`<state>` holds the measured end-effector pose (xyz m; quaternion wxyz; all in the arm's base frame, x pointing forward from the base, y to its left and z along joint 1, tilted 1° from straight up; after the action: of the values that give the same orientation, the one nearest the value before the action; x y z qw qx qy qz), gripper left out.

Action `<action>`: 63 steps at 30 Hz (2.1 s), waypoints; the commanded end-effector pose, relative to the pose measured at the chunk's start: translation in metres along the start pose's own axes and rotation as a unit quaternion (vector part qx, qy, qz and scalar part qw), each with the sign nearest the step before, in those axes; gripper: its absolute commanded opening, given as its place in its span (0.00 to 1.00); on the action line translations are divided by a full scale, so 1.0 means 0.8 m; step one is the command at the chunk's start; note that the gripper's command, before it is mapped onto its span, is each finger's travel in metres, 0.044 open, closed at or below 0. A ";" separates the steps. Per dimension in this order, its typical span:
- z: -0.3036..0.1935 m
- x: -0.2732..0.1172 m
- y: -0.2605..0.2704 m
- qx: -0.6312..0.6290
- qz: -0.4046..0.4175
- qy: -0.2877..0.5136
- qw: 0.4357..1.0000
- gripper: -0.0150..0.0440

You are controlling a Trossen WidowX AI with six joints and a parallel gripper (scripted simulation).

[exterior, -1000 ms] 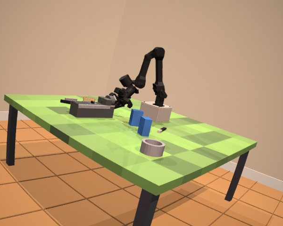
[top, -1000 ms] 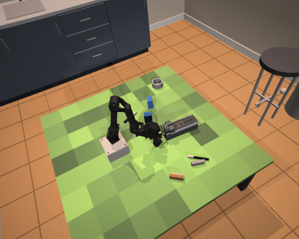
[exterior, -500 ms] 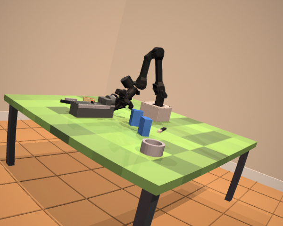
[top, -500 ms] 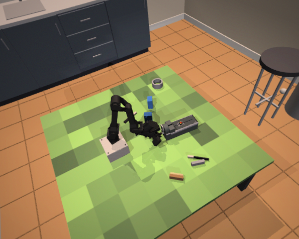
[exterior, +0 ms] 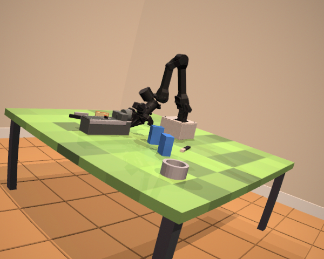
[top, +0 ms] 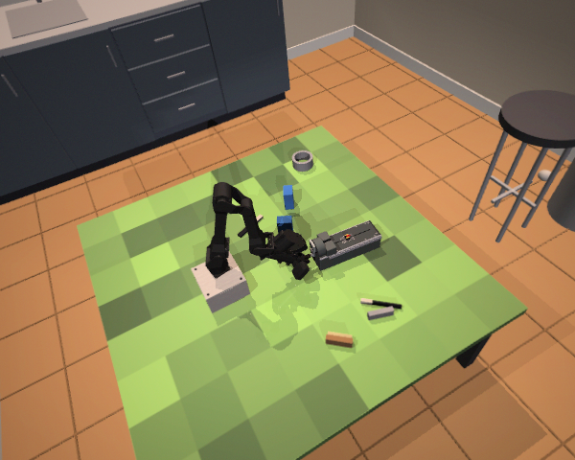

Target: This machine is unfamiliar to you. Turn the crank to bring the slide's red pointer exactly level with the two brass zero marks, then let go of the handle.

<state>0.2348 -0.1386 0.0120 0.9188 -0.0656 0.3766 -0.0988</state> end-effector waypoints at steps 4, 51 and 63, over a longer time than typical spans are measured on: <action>0.003 -0.001 0.010 -0.003 0.014 -0.002 1.000 0.25; 0.048 -0.043 0.018 -0.002 0.015 -0.003 1.000 0.25; 0.048 -0.042 0.018 0.000 0.015 -0.002 1.000 0.25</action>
<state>0.2403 -0.1150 0.0592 0.9211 -0.0605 0.3752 -0.0852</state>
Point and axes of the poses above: the point midway between the two fingers, 35 mm back from their tips, its own x axis out along the fingers, its own y axis across the jaws, z = x × y, the point moved 6 cm from there along -x, back along the fingers, and after that the axes turned 14 degrees about -x, right-handed, at the moved point
